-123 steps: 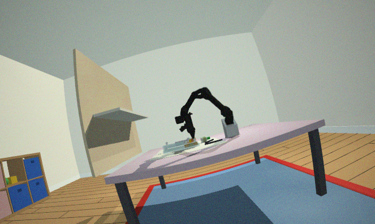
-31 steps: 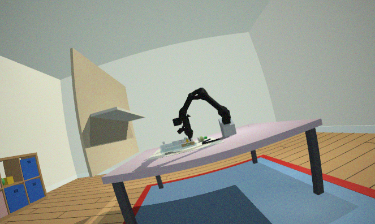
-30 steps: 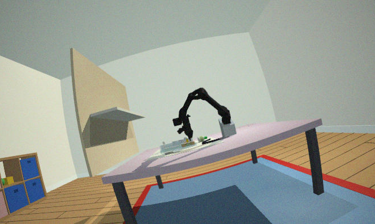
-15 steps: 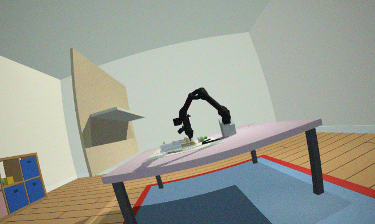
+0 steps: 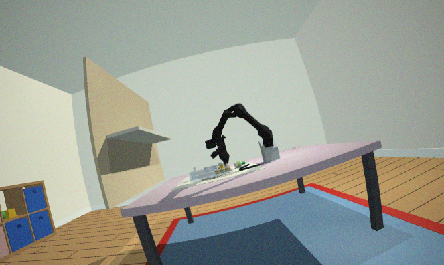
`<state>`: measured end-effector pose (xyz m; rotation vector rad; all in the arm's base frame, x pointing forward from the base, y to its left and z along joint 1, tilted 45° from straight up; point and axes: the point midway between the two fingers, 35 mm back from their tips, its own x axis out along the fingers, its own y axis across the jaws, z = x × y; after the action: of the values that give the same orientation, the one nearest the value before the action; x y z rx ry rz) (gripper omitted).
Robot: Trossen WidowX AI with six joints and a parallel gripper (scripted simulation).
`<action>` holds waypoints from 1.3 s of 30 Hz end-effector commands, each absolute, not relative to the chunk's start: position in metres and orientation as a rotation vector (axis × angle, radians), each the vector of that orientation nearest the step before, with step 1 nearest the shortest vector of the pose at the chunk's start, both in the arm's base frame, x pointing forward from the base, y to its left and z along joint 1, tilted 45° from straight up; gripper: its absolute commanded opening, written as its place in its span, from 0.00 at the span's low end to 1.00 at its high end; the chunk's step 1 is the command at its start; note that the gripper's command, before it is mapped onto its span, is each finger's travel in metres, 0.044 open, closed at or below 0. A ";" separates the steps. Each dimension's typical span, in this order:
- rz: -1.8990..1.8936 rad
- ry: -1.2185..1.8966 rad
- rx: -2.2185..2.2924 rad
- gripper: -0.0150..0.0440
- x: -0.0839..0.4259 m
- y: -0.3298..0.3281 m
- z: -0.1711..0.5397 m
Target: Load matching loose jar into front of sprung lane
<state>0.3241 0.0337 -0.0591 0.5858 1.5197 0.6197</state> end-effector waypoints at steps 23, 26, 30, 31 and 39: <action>0.627 1.506 0.583 0.57 0.322 0.034 -0.059; 0.627 1.506 0.583 0.70 0.322 0.034 -0.059; 0.627 1.506 0.583 0.75 0.322 0.033 -0.059; 0.627 1.506 0.583 0.75 0.322 0.032 -0.058; 0.627 1.506 0.583 0.75 0.323 0.020 -0.045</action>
<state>0.3214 0.0226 -0.0487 0.5906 1.5111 0.6265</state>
